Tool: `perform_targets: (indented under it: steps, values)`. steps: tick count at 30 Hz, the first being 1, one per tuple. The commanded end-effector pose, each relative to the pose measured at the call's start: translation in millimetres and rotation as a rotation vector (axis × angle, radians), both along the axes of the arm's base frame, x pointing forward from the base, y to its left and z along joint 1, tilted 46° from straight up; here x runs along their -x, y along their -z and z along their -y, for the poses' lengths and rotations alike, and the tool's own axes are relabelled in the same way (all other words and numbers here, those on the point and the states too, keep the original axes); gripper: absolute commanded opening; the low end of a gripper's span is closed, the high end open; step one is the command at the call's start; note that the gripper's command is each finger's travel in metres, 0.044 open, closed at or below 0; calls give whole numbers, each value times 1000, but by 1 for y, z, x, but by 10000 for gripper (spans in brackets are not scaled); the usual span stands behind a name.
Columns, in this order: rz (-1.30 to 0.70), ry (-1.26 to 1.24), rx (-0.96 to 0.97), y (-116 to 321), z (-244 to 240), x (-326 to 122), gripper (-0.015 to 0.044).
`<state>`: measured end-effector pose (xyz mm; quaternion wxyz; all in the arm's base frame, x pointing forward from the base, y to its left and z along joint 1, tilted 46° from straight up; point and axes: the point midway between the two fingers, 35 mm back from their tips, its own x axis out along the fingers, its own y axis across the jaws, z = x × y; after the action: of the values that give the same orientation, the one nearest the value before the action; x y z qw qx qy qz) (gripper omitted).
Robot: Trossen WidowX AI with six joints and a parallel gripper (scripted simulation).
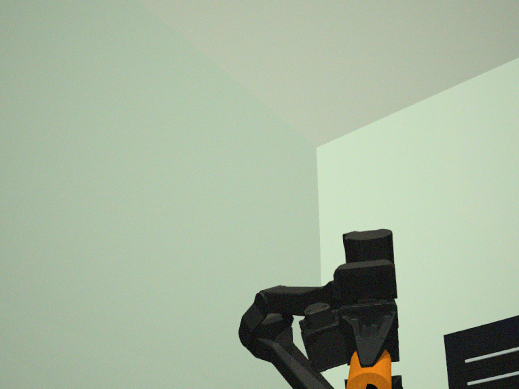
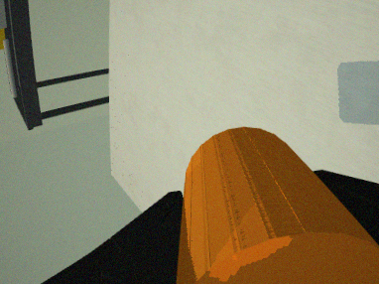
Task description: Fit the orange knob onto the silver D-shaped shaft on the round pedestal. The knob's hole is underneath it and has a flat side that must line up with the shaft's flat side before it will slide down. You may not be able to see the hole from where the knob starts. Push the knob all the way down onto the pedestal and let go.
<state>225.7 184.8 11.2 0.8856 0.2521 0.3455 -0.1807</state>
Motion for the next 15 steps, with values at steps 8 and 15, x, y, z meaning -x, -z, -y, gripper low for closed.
perform_targets:
  steps: [8, 15]
  values:
    - [2, 1, -8, 0, -1, 0, 0]
    - [-8, 16, 2, -1, -1, -1, 0]
